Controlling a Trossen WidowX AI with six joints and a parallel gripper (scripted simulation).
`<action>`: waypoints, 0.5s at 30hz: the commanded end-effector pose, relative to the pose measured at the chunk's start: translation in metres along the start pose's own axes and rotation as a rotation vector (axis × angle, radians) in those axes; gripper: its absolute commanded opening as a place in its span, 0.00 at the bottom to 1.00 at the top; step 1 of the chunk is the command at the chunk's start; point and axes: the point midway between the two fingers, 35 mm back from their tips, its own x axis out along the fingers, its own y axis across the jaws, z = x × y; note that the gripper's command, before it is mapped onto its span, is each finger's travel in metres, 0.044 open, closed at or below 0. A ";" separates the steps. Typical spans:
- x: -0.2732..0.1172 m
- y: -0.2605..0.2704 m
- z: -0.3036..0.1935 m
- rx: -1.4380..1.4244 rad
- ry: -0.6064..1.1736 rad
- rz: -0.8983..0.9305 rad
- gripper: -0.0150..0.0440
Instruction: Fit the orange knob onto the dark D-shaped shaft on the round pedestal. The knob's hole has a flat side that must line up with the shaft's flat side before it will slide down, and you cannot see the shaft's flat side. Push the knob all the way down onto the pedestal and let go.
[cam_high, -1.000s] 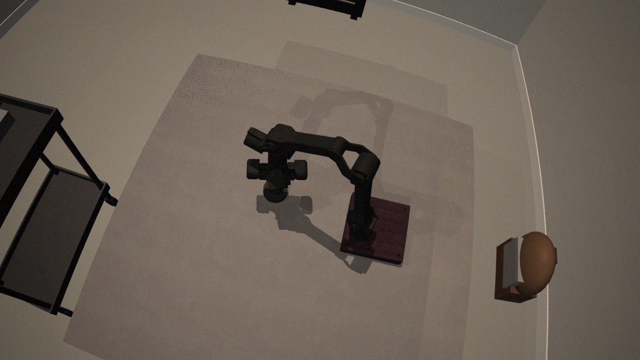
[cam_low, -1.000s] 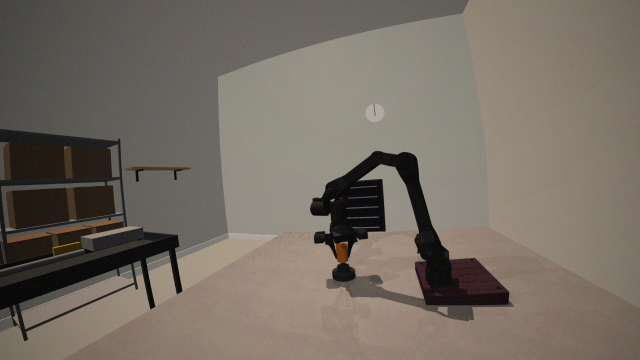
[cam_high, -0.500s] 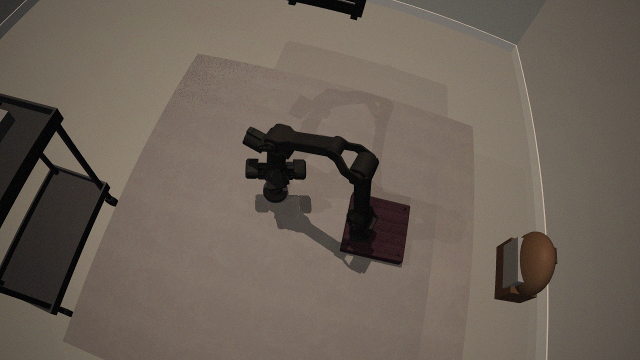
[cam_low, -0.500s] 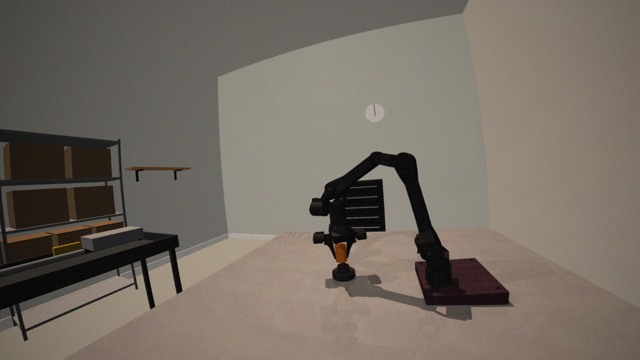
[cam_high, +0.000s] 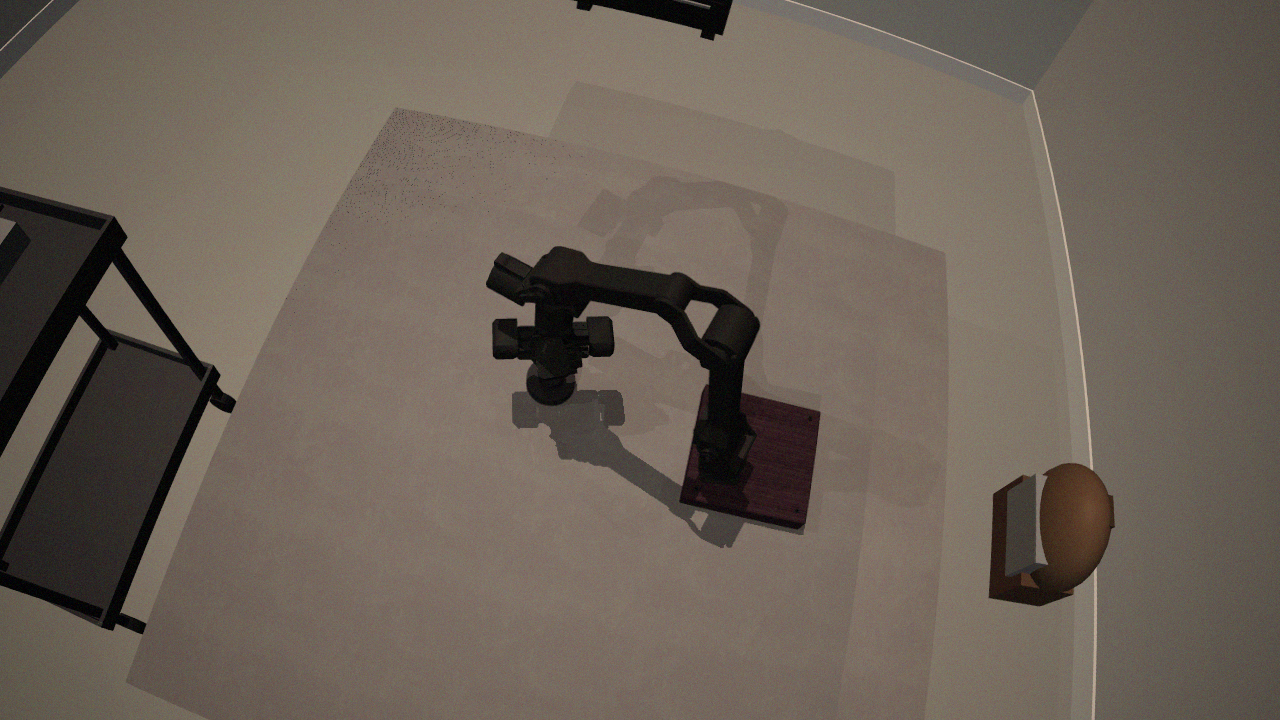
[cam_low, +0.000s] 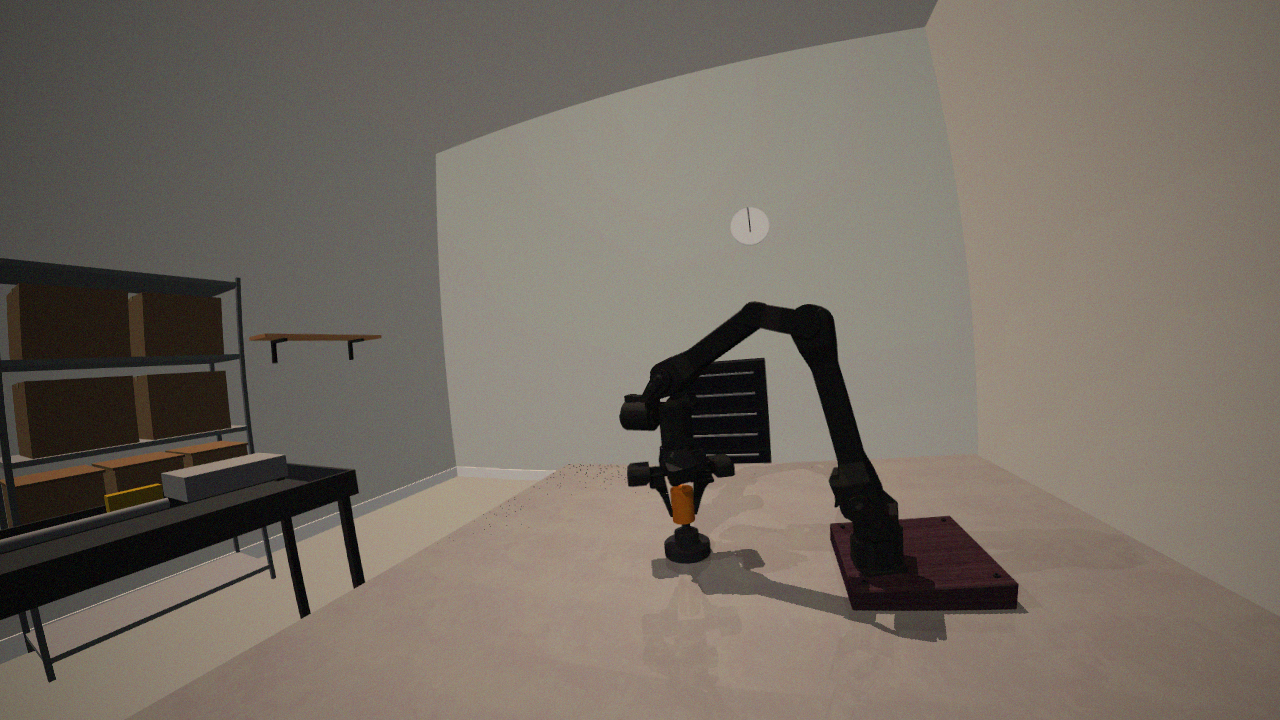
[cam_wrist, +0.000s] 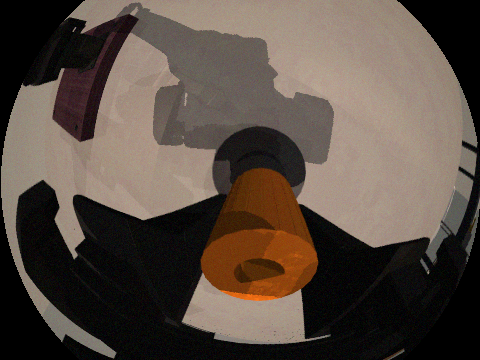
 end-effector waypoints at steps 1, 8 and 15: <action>-0.001 0.001 0.002 -0.009 -0.001 -0.007 0.25; 0.004 0.002 0.002 -0.009 -0.001 -0.007 0.25; 0.006 0.001 0.002 -0.009 -0.001 -0.007 0.25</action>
